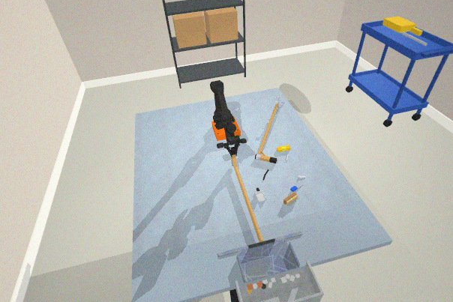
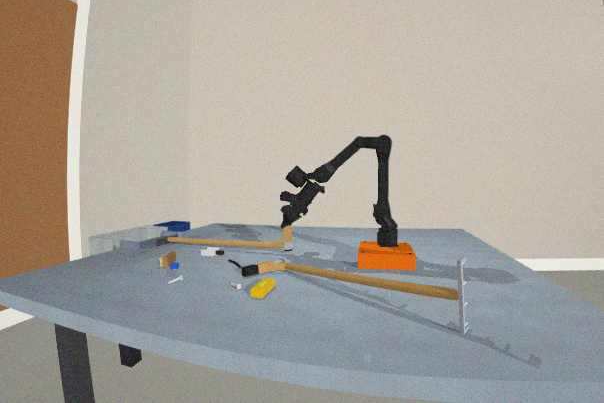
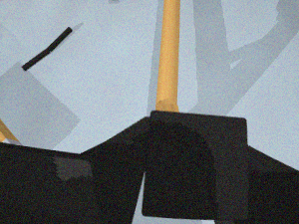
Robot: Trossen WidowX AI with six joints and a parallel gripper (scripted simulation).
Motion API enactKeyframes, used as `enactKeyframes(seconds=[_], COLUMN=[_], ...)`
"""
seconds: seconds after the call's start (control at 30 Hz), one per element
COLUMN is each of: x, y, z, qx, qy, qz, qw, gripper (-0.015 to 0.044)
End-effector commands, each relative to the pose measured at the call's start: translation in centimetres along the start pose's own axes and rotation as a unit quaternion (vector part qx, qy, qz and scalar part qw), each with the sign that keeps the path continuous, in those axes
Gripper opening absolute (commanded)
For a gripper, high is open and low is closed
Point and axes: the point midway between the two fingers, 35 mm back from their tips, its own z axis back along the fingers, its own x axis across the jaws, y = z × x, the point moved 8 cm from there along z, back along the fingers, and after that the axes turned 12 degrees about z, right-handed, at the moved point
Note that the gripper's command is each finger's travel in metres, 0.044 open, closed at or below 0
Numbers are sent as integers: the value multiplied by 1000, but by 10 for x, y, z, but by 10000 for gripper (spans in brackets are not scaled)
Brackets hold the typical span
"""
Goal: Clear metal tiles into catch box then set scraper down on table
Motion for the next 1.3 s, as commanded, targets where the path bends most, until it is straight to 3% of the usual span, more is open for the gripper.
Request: enactKeyframes(seconds=[0.0,1.27], x=[1,9], y=[4,48], z=[6,25], qx=[-7,-5], qy=[3,2], qz=[-3,-2], qw=[1000,1000], gripper=[0,0])
